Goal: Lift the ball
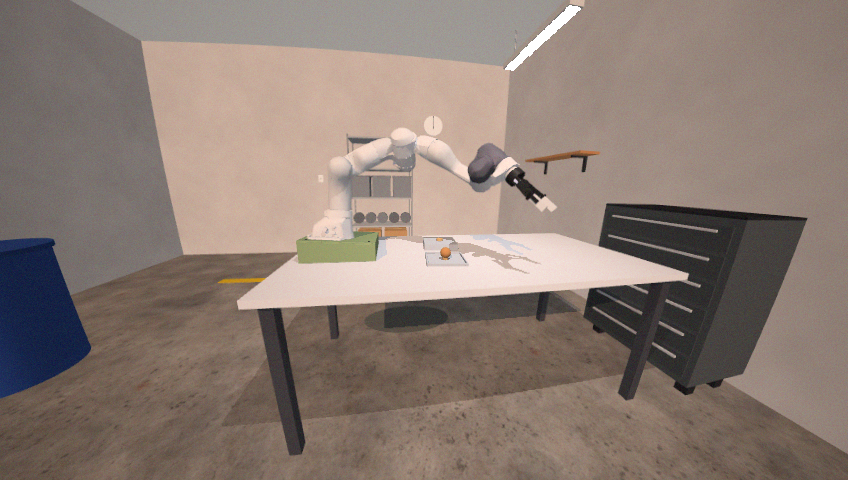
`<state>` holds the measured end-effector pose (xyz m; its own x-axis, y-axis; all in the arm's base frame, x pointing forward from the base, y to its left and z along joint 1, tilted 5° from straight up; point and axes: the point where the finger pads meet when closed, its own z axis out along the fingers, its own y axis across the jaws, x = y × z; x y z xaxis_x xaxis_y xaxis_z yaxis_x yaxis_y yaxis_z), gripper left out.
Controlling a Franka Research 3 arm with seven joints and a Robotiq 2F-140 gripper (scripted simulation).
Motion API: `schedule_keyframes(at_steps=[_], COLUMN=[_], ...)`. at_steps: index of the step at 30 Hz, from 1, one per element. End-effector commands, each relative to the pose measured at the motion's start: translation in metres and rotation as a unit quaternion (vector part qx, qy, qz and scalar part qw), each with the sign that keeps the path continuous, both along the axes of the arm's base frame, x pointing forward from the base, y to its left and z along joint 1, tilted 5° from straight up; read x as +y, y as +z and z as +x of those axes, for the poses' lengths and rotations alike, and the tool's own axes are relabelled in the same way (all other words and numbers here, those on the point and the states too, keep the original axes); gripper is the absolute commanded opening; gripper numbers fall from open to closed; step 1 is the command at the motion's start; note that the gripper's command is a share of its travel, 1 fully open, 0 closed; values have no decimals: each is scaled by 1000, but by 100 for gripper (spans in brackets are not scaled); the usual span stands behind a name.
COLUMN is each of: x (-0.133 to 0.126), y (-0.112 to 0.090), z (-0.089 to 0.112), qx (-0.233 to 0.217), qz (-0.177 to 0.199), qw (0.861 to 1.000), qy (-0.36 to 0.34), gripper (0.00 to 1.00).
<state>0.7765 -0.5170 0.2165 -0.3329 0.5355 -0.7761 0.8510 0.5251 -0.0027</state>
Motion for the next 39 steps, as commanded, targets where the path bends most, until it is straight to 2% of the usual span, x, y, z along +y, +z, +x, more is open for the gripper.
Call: schedule_keyframes(at_steps=[1,20,22,24,25,29,32,34,35,39], x=[0,-1,-1,1,4,20,30,30,40,59], y=[0,-2,-9,-22,-32,-54,-63,-63,-72,-85], z=[0,-4,-16,-38,-53,-84,-97,-97,-108,-125], qx=[0,5,20,47,65,106,123,123,139,162], qz=[0,3,13,32,45,77,92,92,104,124], qw=[1000,1000,1000,998,997,991,987,987,983,975], qy=[0,0,2,8,15,37,50,50,62,85], gripper=[100,100,100,100,100,100,100,100,100,100])
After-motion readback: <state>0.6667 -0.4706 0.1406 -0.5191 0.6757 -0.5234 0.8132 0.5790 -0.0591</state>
